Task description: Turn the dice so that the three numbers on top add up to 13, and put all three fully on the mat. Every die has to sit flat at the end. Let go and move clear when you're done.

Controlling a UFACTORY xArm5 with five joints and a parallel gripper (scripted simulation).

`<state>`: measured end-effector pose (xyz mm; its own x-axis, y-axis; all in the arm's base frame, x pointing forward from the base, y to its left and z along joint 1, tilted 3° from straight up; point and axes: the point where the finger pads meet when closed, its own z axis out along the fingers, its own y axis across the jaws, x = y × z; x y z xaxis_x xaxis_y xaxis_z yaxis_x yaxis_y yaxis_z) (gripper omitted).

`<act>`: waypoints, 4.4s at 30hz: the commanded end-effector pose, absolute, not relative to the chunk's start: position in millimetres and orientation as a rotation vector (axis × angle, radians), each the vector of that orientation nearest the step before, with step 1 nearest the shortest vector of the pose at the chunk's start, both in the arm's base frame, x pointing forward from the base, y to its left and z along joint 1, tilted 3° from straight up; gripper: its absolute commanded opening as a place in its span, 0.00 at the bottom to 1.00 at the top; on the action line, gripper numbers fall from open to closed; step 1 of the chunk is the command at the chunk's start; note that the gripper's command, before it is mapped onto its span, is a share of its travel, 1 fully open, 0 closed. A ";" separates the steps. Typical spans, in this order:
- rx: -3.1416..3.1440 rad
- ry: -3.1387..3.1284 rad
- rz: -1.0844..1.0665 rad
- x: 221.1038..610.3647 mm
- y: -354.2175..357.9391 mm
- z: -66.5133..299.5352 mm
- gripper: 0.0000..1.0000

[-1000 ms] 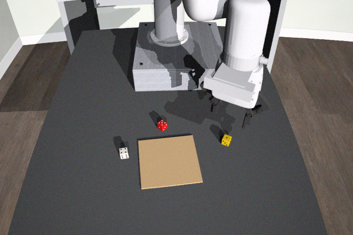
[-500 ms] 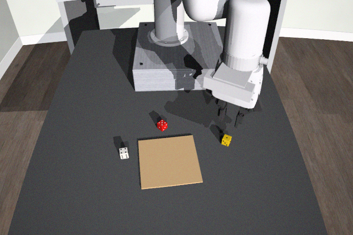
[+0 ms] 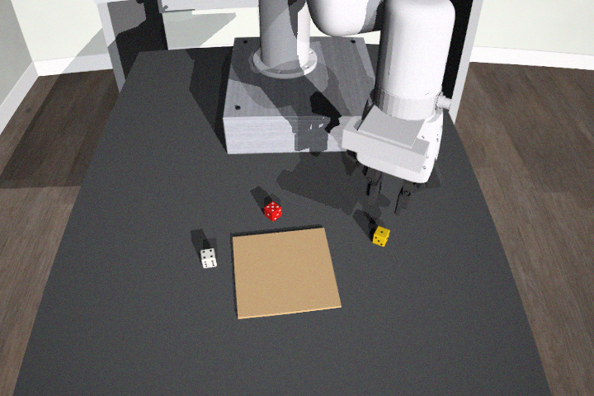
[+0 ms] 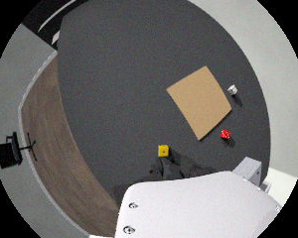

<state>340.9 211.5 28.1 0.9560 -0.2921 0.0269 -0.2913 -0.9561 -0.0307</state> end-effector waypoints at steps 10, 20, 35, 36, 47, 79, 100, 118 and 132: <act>-3.078 0.459 -0.053 342.0 212.2 28.5 0.36; -3.078 0.460 -0.053 342.2 212.5 21.5 0.36; -3.078 0.460 -0.053 342.8 213.3 2.5 0.36; -3.078 0.460 -0.053 342.8 213.4 0.8 0.36; -3.078 0.460 -0.052 343.2 214.0 -12.4 0.36; -3.078 0.460 -0.052 343.5 214.4 -23.0 0.36; -3.078 0.460 -0.052 343.5 214.4 -23.0 0.36; -3.078 0.460 -0.052 344.6 215.1 -23.0 0.36; -3.078 0.460 -0.052 344.6 215.1 -23.0 0.36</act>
<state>343.6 214.5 -23.9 0.9559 -0.2926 0.0270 -0.2917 -0.9560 -0.0310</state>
